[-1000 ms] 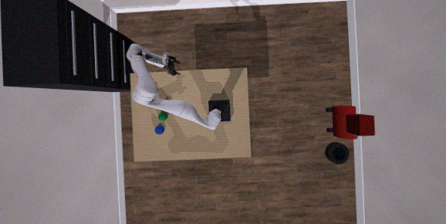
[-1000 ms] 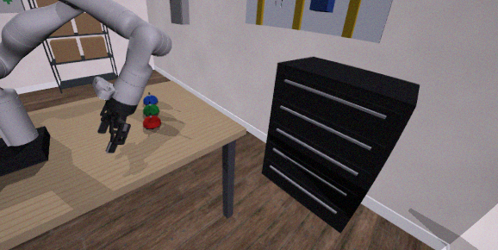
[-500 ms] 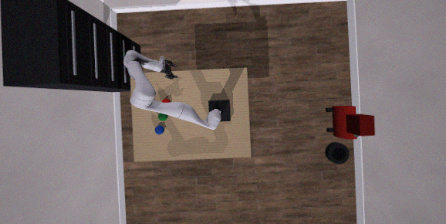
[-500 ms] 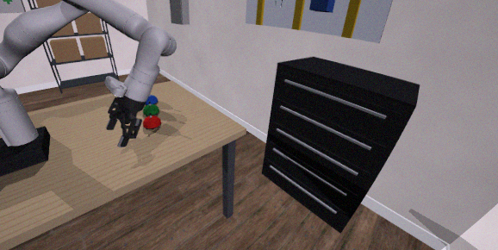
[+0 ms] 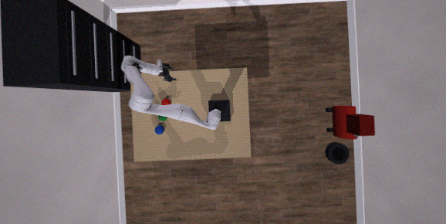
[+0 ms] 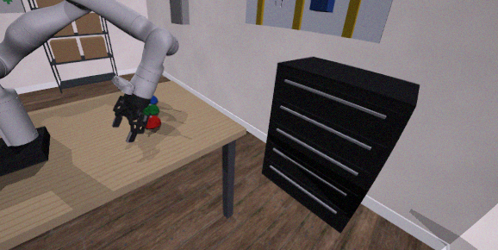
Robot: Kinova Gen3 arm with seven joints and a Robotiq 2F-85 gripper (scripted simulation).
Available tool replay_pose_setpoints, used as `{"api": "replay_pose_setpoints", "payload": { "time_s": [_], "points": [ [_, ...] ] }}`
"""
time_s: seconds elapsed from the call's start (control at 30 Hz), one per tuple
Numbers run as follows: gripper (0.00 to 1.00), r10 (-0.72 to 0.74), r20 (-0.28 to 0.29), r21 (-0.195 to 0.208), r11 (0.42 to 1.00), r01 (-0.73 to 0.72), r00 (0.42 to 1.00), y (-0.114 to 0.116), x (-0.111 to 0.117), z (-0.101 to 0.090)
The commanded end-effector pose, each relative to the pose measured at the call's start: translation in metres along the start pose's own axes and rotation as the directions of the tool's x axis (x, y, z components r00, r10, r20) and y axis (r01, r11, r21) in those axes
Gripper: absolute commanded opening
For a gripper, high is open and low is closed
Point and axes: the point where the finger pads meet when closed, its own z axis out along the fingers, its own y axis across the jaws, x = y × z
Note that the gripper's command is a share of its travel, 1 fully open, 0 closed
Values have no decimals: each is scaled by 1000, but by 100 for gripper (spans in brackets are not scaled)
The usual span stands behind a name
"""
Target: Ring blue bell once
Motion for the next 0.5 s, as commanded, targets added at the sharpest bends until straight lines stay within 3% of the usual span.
{"api": "replay_pose_setpoints", "payload": {
  "time_s": [0.0,0.3,0.33,0.47],
  "points": [
    [100,-28,-1,12,1000,28,1000,7,-12,-4],
    [100,-28,-1,12,1000,28,1000,7,-12,-4],
    [100,-70,-5,32,997,70,998,17,-29,-7],
    [100,-70,-5,32,997,70,998,17,-29,-7]
  ]
}}
